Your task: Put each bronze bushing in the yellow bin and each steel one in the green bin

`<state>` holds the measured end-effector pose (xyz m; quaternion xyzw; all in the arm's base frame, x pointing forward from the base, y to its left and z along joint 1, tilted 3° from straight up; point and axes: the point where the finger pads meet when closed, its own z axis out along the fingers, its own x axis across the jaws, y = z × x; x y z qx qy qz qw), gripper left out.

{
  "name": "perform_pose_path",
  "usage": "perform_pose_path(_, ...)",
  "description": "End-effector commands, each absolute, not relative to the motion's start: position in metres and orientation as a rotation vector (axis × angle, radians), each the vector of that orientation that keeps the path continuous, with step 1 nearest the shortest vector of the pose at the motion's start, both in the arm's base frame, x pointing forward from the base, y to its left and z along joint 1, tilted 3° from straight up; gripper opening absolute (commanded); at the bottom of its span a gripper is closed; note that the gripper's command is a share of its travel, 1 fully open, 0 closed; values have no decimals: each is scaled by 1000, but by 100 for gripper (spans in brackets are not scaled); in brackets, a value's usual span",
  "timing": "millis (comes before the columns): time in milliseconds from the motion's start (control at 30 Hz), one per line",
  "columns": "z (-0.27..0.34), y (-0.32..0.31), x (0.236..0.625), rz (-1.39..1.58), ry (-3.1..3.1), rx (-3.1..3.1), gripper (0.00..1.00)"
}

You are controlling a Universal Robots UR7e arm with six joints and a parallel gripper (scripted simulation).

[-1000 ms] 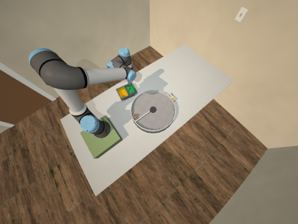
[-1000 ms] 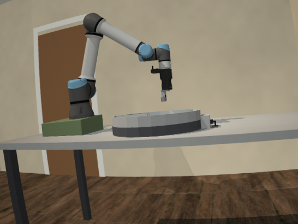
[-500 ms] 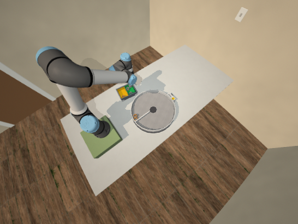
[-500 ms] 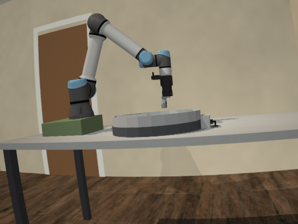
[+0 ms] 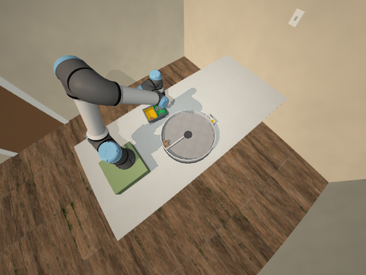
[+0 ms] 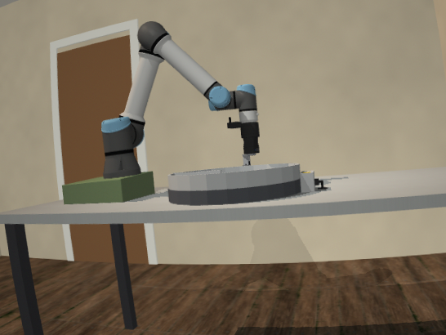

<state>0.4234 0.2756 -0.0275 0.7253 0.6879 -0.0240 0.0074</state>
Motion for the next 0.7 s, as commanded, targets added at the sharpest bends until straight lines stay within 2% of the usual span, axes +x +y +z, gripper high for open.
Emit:
perform_pose_path(0,-30,276,424,-72,2150,2267,0)
perform_pose_path(667,-42,276,424,-72,2150,2267,0)
